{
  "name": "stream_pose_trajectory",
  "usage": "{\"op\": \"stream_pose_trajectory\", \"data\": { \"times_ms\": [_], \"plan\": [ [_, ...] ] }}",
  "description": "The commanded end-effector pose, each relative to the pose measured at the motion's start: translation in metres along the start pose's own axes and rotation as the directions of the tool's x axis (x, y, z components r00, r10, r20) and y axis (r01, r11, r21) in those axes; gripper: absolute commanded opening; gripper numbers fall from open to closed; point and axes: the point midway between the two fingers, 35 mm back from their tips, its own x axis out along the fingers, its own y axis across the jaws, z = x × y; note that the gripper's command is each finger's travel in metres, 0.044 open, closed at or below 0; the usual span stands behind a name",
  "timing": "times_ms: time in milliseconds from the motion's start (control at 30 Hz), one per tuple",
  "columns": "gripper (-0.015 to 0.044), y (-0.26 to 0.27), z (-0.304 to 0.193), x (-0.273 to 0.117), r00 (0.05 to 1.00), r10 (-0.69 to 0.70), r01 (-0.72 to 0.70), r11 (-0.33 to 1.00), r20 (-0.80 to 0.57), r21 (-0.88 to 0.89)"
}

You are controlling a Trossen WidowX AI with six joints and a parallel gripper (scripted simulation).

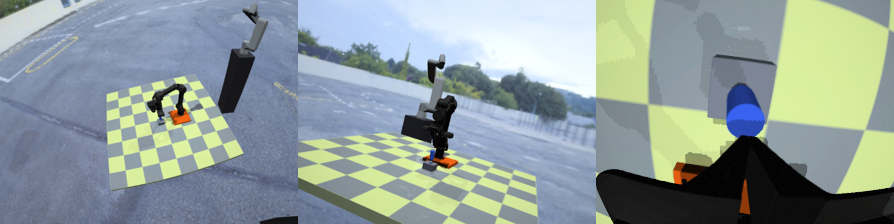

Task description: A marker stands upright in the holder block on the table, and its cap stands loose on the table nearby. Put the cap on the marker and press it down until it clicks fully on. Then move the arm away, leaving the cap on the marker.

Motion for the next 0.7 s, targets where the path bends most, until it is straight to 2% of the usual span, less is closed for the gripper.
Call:
{"op": "stream_pose_trajectory", "data": {
  "times_ms": [0, 667],
  "plan": [
    [0.0000, 0.000, 0.000, 0.005, 1.000, 0.001, -0.001, 1.000, -0.001, -0.003],
    [0.0000, 0.000, 0.000, 0.034, 1.000, 0.001, -0.001, 1.000, -0.001, -0.003]
  ]
}}
